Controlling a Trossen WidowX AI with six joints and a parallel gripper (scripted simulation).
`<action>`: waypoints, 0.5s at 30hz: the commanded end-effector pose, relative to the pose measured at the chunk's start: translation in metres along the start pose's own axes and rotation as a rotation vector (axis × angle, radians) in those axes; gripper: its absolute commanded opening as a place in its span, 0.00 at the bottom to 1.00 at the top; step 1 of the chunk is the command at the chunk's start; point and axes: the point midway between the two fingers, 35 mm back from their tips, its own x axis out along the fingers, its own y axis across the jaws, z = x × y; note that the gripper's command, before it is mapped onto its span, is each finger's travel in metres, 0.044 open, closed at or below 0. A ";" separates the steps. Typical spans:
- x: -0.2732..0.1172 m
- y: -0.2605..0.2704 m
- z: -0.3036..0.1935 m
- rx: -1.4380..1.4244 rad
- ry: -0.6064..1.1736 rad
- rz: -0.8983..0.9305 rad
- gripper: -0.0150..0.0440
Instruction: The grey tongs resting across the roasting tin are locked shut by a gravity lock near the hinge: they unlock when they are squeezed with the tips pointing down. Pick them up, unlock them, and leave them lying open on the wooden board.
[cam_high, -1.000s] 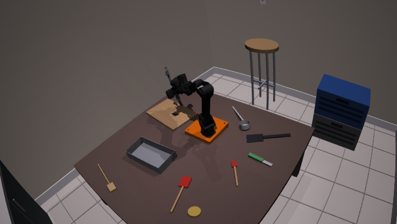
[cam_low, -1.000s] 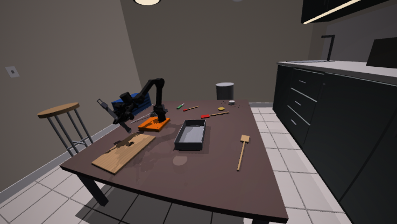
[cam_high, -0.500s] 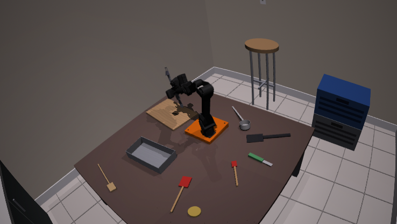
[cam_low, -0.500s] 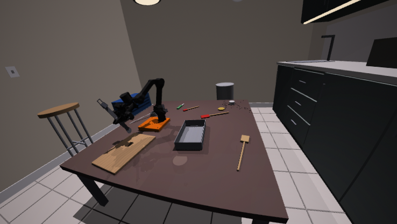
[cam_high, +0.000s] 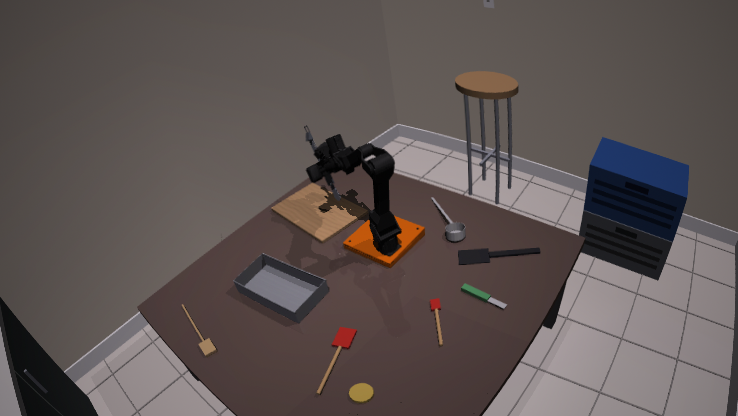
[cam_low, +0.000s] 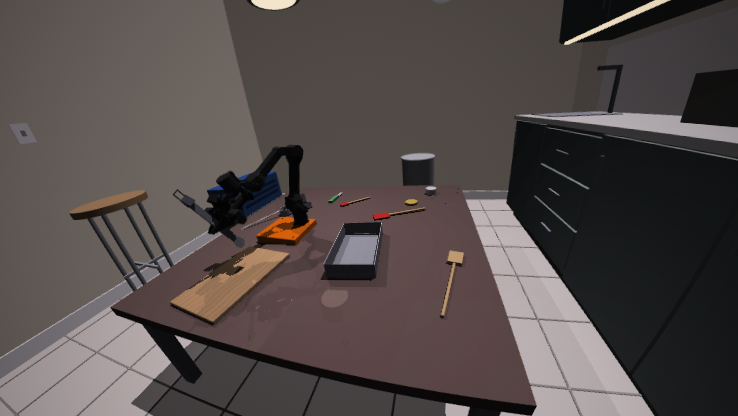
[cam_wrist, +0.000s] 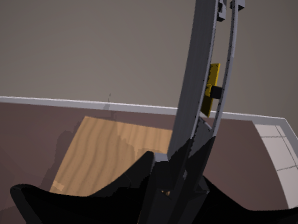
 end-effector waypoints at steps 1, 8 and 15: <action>0.005 -0.002 0.007 0.000 0.027 -0.005 0.00; 0.015 -0.003 0.009 0.006 0.108 -0.008 0.00; 0.024 -0.005 0.010 0.013 0.190 -0.011 0.00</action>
